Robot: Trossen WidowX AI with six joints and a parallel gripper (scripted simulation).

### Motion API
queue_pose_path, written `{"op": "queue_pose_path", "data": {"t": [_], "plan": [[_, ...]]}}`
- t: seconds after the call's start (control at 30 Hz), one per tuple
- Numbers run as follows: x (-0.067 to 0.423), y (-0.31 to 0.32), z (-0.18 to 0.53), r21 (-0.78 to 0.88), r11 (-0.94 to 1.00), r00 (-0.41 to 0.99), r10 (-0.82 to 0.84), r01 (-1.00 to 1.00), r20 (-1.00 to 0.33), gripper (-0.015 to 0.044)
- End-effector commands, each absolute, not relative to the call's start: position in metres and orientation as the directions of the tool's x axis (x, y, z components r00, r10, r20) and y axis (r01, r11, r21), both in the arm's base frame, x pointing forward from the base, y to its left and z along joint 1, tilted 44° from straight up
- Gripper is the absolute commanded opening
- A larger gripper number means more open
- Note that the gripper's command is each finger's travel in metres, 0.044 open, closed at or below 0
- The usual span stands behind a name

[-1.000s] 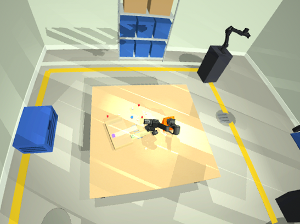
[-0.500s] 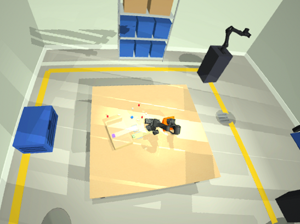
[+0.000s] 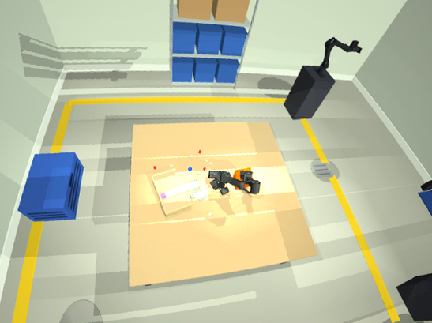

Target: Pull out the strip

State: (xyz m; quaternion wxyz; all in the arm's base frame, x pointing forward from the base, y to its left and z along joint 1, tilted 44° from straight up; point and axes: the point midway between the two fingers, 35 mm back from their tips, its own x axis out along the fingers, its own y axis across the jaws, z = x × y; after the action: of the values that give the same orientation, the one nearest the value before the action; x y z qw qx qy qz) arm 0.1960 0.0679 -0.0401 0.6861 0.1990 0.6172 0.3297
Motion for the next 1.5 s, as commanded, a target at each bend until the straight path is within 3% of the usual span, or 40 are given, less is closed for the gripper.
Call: {"op": "queue_pose_path", "data": {"t": [0.0, 1.0, 1.37, 1.47], "plan": [[0.184, 0.071, -0.044, 0.681, 0.705, -0.014, 0.693, -0.196, -0.721, 0.0], [0.184, 0.071, -0.044, 0.681, 0.705, -0.014, 0.693, -0.196, -0.721, 0.0], [0.198, 0.038, -0.01, 0.679, 0.707, -0.013, 0.691, -0.197, -0.723, 0.0], [0.214, 0.041, -0.009, 0.682, 0.711, -0.012, 0.691, -0.172, -0.723, 0.0079]]}}
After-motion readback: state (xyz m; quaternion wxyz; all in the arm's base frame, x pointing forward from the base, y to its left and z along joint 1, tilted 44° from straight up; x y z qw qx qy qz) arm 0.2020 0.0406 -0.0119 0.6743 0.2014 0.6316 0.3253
